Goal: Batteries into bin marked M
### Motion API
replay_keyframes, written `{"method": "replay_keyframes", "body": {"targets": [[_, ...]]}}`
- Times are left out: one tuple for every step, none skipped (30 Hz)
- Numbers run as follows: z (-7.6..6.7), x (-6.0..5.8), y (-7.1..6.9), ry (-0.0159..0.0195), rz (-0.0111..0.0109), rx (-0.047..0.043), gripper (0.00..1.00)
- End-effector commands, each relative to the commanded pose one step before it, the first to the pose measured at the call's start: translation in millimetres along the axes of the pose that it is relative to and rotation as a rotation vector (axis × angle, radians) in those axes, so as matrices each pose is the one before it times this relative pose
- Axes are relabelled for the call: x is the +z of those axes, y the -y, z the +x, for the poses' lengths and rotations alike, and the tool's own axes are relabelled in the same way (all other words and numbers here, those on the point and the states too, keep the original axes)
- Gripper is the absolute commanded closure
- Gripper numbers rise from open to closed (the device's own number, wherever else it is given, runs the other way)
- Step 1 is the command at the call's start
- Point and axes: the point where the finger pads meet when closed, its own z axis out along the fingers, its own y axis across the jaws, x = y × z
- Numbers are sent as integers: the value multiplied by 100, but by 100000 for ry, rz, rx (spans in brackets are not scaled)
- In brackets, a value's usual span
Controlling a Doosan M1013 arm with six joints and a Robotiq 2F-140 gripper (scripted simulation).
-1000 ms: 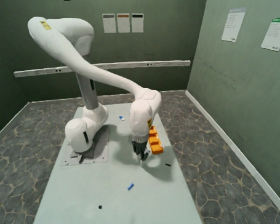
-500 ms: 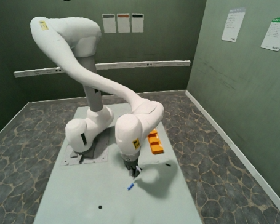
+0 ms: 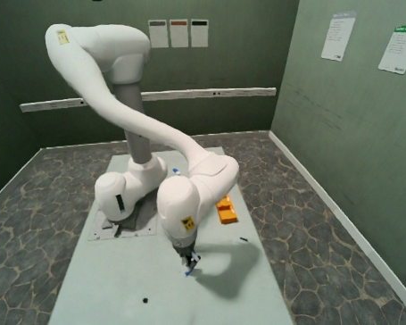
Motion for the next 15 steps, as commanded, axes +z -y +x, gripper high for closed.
{"method": "replay_keyframes", "body": {"targets": [[90, -47, -5, -45, -93, 25, 74], [33, 0, 15, 0, 0, 0, 74], [30, 0, 14, 0, 0, 0, 74], [27, 0, 12, 0, 0, 0, 74], [24, 0, 11, 0, 0, 0, 74], [22, 0, 10, 0, 0, 0, 74], [19, 0, 8, 0, 0, 0, 74], [16, 0, 7, 0, 0, 0, 74], [14, 0, 6, 0, 0, 0, 74], [12, 0, 5, 0, 0, 0, 74], [11, 0, 5, 0, 0, 0, 74], [9, 0, 4, 0, 0, 0, 74], [8, 0, 3, 0, 0, 0, 74], [7, 0, 3, 0, 0, 0, 74], [0, 0, 0, 0, 0, 0, 74]]}}
